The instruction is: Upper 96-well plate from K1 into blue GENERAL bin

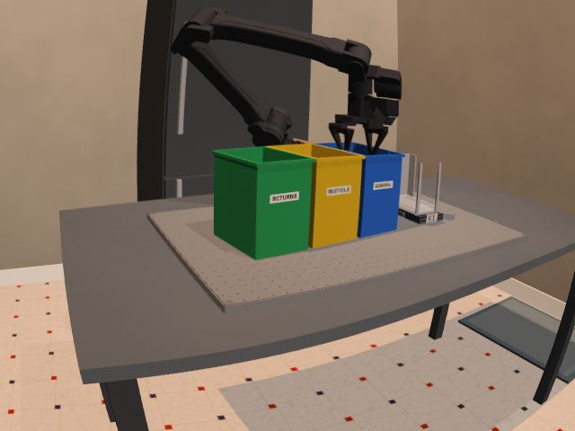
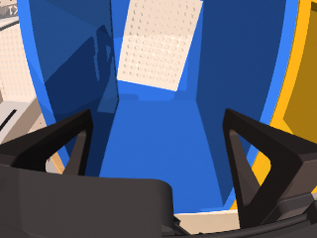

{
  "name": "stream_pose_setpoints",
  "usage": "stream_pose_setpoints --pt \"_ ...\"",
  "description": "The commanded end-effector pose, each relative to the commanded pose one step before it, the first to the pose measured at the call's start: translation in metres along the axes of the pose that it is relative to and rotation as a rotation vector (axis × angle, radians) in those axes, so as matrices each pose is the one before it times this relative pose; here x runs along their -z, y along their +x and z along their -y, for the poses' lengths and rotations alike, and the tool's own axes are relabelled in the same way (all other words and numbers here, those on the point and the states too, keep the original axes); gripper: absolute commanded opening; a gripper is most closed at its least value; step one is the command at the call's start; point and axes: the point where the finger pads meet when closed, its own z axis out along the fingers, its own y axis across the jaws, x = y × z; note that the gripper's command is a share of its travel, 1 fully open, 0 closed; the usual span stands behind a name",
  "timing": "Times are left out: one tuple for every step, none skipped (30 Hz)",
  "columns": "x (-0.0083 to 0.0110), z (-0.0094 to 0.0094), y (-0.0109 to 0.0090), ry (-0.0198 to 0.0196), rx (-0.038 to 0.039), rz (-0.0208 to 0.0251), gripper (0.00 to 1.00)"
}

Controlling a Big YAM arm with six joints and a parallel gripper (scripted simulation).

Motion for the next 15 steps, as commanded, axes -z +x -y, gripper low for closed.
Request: stream_pose_setpoints --pt "0.00732 -0.00065 -0.01108 -0.01252 -0.01488 0.01899 0.82" --pt "0.00000 0.00000 0.00000 0.00000 0.00000 0.00000 0.82" --pt "0.00000 0.00000 0.00000 0.00000 0.00000 0.00000 0.82" --pt "0.00000 0.00000 0.00000 0.00000 0.00000 0.00000 0.82" --pt "0.00000 0.00000 0.00000 0.00000 0.00000 0.00000 0.82" --pt "0.00000 0.00000 0.00000 0.00000 0.00000 0.00000 0.82" --pt "0.00000 0.00000 0.00000 0.00000 0.00000 0.00000 0.82" --pt "0.00000 0.00000 0.00000 0.00000 0.00000 0.00000 0.82" --pt "0.00000 0.00000 0.00000 0.00000 0.00000 0.00000 0.82" --pt "0.00000 0.00000 0.00000 0.00000 0.00000 0.00000 0.82" --pt "0.00000 0.00000 0.00000 0.00000 0.00000 0.00000 0.82" --pt "0.00000 0.00000 0.00000 0.00000 0.00000 0.00000 0.82" --pt "0.00000 0.00000 0.00000 0.00000 0.00000 0.00000 0.82" --pt "0.00000 0.00000 0.00000 0.00000 0.00000 0.00000 0.82" --pt "0.00632 0.00022 -0.00763 -0.00265 -0.00436 0.00231 0.82"
